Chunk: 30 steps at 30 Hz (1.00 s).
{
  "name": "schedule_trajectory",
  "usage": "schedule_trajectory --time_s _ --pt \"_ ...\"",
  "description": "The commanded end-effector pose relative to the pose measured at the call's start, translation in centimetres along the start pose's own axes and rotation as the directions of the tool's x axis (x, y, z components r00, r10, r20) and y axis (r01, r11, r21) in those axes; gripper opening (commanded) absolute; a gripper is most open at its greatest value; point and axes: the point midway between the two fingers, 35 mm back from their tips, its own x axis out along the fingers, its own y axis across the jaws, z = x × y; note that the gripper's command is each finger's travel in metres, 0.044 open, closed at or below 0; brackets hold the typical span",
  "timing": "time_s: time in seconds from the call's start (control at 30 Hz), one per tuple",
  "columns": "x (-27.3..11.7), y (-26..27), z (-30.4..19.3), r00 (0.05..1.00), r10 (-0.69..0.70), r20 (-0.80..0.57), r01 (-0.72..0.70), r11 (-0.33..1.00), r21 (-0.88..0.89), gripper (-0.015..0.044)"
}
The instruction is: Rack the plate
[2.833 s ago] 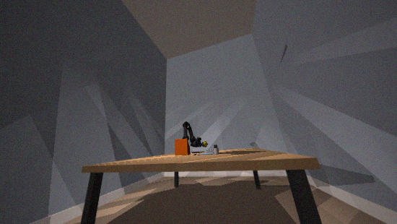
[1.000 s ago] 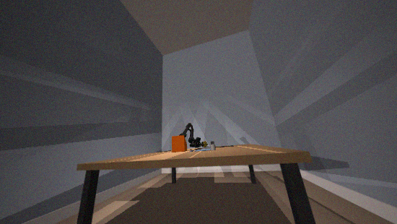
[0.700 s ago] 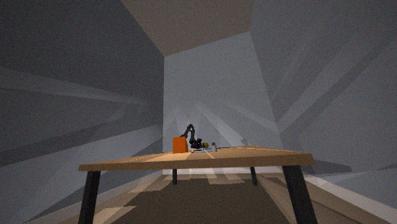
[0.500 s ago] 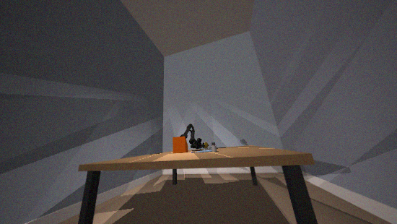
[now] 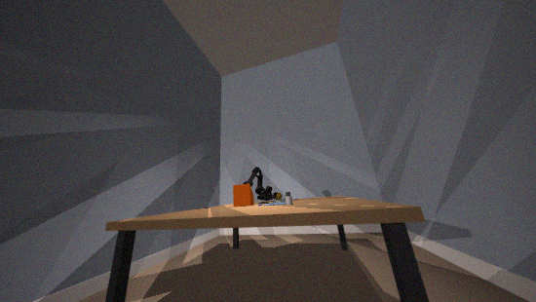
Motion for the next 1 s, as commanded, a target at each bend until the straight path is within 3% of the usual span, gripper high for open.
schedule_trajectory --time_s 0.0,0.47,0.6,0.97 --pt "0.1 0.3 1.0 1.000 -0.005 -0.001 0.005 1.000 0.002 0.0400" --pt "0.2 1.1 11.5 1.000 -0.001 0.027 0.001 1.000 0.002 0.0400" --pt "0.4 1.1 11.7 1.000 -0.011 0.022 0.011 1.000 -0.018 0.0400" --pt "3.3 -0.8 11.7 0.978 -0.192 -0.085 0.156 0.934 -0.321 0.0400"
